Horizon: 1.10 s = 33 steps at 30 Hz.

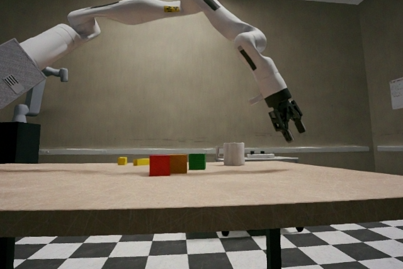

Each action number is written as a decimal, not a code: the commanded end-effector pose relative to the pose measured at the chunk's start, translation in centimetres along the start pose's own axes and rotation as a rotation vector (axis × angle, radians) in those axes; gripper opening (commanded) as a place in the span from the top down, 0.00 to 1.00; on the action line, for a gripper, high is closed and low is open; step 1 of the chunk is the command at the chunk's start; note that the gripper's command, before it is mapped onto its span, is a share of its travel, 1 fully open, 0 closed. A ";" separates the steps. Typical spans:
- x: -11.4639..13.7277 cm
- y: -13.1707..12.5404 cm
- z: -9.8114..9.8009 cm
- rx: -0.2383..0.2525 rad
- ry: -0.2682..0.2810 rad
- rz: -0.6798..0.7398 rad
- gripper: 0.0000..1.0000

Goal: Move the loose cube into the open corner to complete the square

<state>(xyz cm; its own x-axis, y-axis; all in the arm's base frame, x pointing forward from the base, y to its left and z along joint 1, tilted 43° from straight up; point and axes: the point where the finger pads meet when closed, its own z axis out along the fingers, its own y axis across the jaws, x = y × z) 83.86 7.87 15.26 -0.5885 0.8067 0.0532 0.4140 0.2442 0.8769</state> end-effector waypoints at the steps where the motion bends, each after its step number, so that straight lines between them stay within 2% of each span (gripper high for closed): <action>1: 3.6 -1.3 -2.5 0.038 0.024 -0.112 0.00; 3: 3.6 -1.3 -2.5 0.038 0.024 -0.112 0.00; 6: 7.4 -3.9 -4.3 0.093 0.083 -0.238 0.00; 8: 7.4 -3.9 -4.3 0.093 0.083 -0.238 0.00; 10: 9.8 -5.6 -5.6 0.125 0.125 -0.321 0.00; 11: 9.8 -5.6 -5.6 0.125 0.125 -0.321 0.00; 13: 12.2 -7.2 -7.0 0.153 0.167 -0.401 0.00; 14: 12.2 -7.2 -7.0 0.153 0.167 -0.401 0.00; 16: 14.4 -8.8 -8.5 0.178 0.208 -0.474 0.00; 17: 14.4 -8.8 -8.5 0.178 0.208 -0.474 0.00; 18: 15.4 -9.5 -9.2 0.188 0.228 -0.509 0.00; 20: 15.4 -9.5 -9.2 0.188 0.228 -0.509 0.00; 27: 20.5 -13.5 -13.2 0.235 0.336 -0.685 0.00; 33: 22.2 -14.7 -14.6 0.247 0.374 -0.741 0.00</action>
<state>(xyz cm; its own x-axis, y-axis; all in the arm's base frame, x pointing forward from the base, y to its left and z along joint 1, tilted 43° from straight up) 55.94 14.83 10.02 -0.9404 0.1859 -0.2847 -0.0382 0.7742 0.6317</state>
